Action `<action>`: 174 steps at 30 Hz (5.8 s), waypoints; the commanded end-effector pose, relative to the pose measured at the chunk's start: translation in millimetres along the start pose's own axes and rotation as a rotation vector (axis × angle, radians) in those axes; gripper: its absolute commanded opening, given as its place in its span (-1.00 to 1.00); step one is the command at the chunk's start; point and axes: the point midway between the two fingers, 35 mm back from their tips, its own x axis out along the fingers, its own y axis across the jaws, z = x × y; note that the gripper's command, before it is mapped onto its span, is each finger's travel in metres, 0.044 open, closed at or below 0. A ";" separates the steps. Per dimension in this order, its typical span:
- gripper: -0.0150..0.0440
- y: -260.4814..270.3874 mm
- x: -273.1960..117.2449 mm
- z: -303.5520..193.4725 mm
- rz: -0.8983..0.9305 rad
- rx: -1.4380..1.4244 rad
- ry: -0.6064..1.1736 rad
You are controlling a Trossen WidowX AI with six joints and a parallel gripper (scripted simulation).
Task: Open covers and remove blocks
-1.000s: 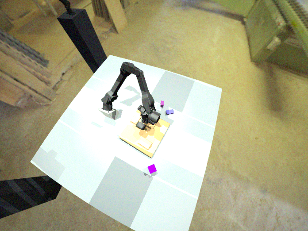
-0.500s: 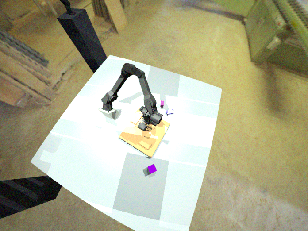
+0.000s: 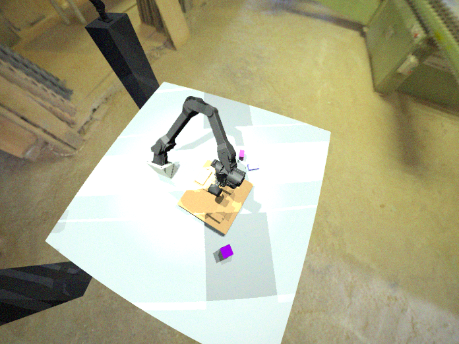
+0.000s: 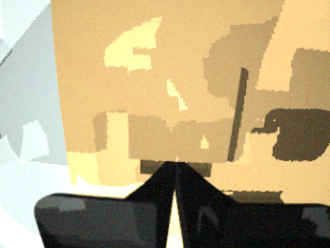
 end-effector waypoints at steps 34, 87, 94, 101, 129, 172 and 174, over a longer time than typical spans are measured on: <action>-0.49 0.6 0.0 40.1 0.004 0.002 -0.004; -0.49 -1.4 -51.0 57.2 0.001 0.002 -0.004; -0.49 -1.8 -51.1 26.8 0.003 0.442 0.002; -0.49 -2.9 -56.5 -11.9 0.002 0.990 0.002; -0.49 -5.0 -57.2 -55.6 0.001 1.577 0.001; -0.49 -5.6 -40.9 -54.5 0.000 1.577 0.000; -0.49 -5.7 -38.9 -54.4 0.000 1.577 0.000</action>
